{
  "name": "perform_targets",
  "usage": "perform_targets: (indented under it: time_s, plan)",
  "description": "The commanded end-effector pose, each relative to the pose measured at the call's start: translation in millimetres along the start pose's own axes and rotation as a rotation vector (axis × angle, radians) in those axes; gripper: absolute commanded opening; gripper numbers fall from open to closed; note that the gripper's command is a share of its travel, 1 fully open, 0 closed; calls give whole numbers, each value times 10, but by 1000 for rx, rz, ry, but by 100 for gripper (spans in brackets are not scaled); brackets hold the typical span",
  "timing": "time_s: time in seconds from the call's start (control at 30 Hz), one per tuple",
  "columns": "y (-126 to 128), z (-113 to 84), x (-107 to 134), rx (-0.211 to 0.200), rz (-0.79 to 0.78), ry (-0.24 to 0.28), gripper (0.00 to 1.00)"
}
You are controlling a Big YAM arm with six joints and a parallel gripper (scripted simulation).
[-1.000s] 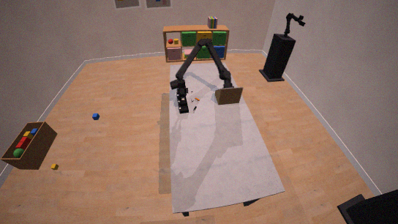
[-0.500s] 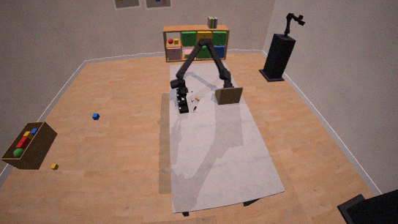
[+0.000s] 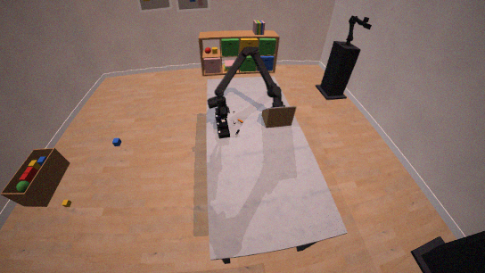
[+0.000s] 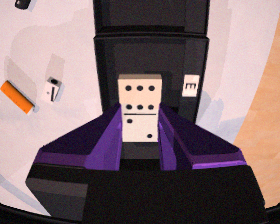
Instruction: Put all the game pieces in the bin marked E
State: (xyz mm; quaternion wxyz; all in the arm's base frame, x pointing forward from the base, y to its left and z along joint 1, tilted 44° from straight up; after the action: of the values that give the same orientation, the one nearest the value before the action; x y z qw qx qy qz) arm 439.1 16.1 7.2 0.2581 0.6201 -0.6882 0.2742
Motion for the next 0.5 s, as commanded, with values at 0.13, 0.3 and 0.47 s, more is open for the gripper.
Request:
perform_targets:
  time_s: [0.13,0.3,0.47]
  plan:
    - [-18,170,10,-2,1,-2,20]
    - [-17,230,10,-3,0,-2,20]
    - [-15,331,10,-3,0,-2,20]
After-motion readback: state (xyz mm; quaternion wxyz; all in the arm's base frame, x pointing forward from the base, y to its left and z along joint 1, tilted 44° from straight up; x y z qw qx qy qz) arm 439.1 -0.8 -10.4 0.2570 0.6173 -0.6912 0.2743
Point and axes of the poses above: the point where the finger pads meet when closed, its own z axis out along the fingers, its own y axis across the jaws, x = y × z, the point moved 8 cm from there along -z, back along the fingers, and after that the axes turned 8 degrees about z, right-handed, at the moved point
